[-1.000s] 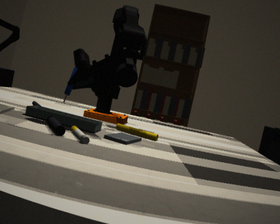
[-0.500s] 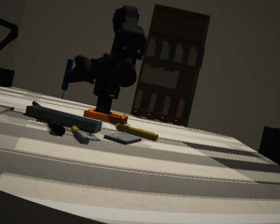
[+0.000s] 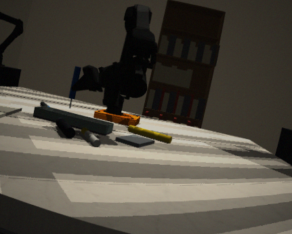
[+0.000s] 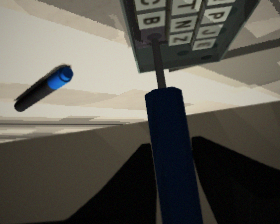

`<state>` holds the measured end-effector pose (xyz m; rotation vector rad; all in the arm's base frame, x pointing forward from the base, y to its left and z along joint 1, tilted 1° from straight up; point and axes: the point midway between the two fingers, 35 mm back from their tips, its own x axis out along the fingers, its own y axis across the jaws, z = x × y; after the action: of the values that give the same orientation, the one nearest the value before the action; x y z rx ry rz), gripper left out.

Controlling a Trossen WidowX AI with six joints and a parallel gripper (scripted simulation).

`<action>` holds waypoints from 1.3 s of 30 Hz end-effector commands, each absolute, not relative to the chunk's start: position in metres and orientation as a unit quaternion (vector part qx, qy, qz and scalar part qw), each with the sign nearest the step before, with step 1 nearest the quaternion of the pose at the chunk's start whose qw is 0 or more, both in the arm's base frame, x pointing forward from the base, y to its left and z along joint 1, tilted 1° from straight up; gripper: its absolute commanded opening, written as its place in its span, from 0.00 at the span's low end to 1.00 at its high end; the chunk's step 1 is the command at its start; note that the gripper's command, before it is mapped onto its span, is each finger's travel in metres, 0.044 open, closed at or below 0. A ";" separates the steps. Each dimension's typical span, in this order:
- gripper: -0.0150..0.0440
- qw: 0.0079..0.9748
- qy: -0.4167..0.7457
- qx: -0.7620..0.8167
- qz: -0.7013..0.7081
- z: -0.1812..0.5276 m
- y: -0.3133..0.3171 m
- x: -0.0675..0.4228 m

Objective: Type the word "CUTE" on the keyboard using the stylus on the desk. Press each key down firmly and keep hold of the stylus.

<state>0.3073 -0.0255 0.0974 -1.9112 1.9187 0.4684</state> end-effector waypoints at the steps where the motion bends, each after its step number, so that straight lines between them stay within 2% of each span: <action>1: 0.25 0.193 0.684 -0.683 0.167 0.090 -0.026 0.307; 17: 0.25 0.193 0.684 -0.683 0.167 0.090 -0.026 0.307; 20: 0.39 0.193 0.684 -0.683 0.167 0.090 -0.026 0.310; 21: 0.39 0.193 0.684 -0.683 0.167 0.090 -0.026 0.311; 39: 0.39 0.193 0.684 -0.683 0.167 0.080 -0.026 0.311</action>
<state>0.3109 -0.0252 0.0821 -1.9113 1.9182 0.4689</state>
